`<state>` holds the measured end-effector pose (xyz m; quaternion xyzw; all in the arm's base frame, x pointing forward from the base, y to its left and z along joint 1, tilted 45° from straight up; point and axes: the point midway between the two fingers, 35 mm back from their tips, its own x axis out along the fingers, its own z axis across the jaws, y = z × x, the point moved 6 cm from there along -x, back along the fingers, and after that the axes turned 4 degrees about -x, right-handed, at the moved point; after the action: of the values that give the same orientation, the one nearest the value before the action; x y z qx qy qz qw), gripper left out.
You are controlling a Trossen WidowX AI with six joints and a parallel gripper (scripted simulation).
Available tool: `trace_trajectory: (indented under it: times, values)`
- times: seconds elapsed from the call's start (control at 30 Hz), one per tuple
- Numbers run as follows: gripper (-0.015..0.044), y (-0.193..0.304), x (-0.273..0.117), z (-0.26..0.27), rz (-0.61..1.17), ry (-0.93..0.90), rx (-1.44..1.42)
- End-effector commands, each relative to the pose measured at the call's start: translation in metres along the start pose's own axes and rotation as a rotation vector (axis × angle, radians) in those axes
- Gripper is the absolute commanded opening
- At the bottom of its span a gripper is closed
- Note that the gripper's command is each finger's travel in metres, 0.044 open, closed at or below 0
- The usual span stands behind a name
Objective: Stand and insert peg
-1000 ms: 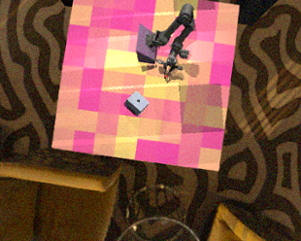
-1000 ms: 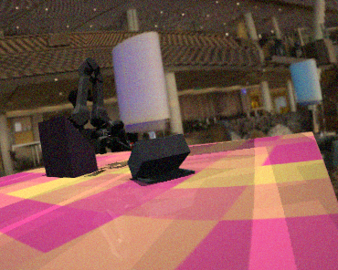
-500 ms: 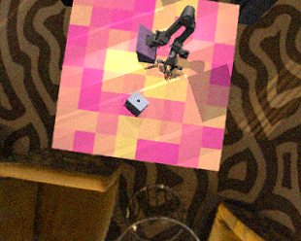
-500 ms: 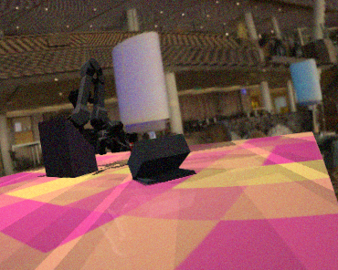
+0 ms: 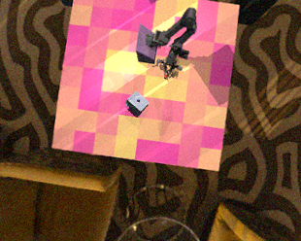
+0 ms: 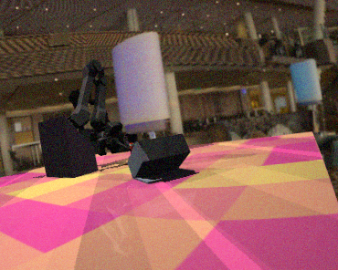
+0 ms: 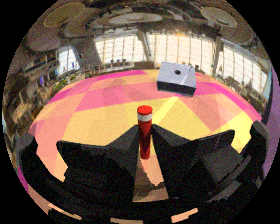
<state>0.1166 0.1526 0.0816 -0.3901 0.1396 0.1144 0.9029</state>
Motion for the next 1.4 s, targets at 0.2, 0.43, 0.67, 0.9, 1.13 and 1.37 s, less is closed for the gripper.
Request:
trace_trajectory:
  times: [0.2, 0.43, 0.67, 0.9, 1.13, 1.37]
  values:
    - [0.0049, 0.0036, -0.0007, 0.0000, -0.010, 0.000, 0.001]
    - [0.0049, 0.0051, -0.0011, -0.0002, -0.023, 0.000, 0.002]
    - [0.0075, 0.0037, -0.0011, -0.0005, -0.035, -0.001, 0.001]
    - [0.0130, 0.0037, -0.0011, -0.0005, -0.035, -0.001, 0.001]
    - [0.0130, 0.0037, -0.0011, -0.0005, -0.035, -0.001, 0.001]
    - [0.0130, 0.0037, -0.0011, -0.0005, -0.035, -0.001, 0.001]
